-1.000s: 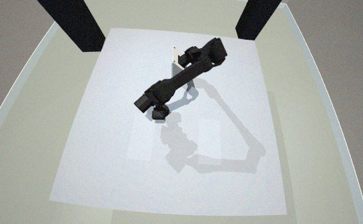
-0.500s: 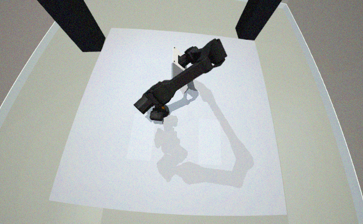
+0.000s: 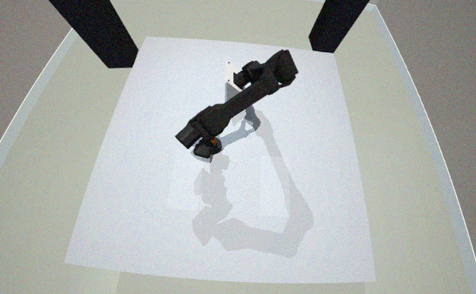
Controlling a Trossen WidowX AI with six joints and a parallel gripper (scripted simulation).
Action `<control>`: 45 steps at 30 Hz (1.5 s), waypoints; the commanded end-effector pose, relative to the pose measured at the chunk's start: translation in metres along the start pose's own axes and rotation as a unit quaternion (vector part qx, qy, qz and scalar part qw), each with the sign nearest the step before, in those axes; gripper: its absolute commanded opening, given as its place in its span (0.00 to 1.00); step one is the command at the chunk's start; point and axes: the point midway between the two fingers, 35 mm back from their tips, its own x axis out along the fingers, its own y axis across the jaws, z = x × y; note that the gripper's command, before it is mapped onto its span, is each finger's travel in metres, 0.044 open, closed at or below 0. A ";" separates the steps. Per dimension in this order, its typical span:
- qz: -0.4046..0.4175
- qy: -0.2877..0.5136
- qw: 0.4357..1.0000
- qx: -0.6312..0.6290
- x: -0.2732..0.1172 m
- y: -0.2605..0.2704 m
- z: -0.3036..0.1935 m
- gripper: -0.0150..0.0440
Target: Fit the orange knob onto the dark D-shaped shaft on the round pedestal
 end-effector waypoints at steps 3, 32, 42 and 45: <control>0.001 0.000 0.999 0.032 0.002 -0.004 0.000 0.25; 0.001 0.000 1.000 0.015 0.006 -0.004 0.001 0.25; 0.001 0.001 1.000 0.015 0.012 -0.003 0.000 0.25; 0.001 0.001 1.000 0.015 0.016 -0.004 0.000 0.25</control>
